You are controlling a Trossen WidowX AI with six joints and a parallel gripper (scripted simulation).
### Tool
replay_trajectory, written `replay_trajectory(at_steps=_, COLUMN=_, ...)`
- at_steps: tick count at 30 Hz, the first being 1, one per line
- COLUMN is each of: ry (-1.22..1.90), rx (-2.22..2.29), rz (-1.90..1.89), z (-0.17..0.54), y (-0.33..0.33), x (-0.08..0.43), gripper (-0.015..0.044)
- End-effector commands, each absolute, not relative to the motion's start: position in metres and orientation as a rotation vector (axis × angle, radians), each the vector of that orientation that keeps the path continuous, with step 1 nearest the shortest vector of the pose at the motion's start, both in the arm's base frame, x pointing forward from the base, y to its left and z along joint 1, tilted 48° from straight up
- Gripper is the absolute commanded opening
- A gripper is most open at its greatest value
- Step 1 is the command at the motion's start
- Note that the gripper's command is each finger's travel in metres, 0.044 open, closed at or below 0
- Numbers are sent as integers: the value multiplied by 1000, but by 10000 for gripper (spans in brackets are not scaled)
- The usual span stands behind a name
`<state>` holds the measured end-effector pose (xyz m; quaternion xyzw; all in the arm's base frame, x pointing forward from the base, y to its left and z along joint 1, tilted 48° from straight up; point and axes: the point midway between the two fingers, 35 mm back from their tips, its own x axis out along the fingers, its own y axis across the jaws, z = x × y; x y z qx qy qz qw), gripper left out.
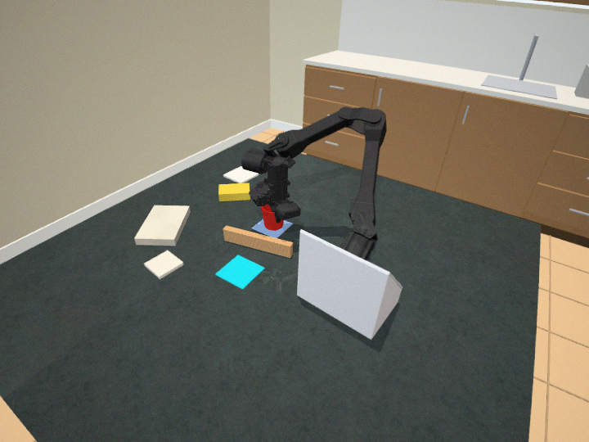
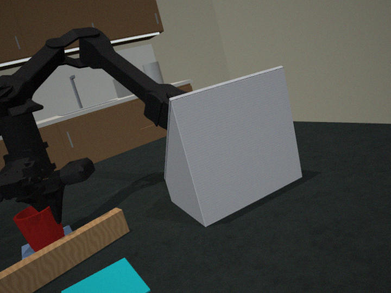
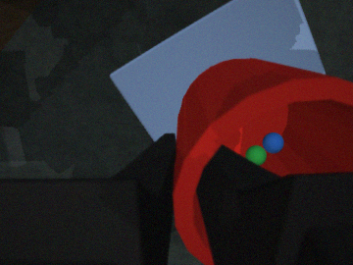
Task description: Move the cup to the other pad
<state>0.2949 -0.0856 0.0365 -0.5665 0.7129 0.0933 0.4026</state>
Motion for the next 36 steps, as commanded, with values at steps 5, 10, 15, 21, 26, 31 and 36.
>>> replay_trajectory(at_steps=5, ry=1802, rx=-1430, rz=237, z=41, y=-80, x=296, gripper=0)
replay_trajectory(at_steps=10, ry=1802, rx=-1430, rz=240, z=52, y=-67, x=298, gripper=0)
replay_trajectory(at_steps=15, ry=1804, rx=-1430, rz=241, z=64, y=-54, x=299, gripper=0)
replay_trajectory(at_steps=21, ry=1806, rx=-1432, rz=240, z=77, y=-39, x=299, gripper=0)
replay_trajectory(at_steps=26, ry=1808, rx=-1433, rz=239, z=82, y=-33, x=299, gripper=0)
replay_trajectory(at_steps=31, ry=1809, rx=-1440, rz=241, z=81, y=-35, x=299, gripper=0)
replay_trajectory(at_steps=36, ry=1809, rx=-1440, rz=241, z=81, y=-35, x=299, gripper=0)
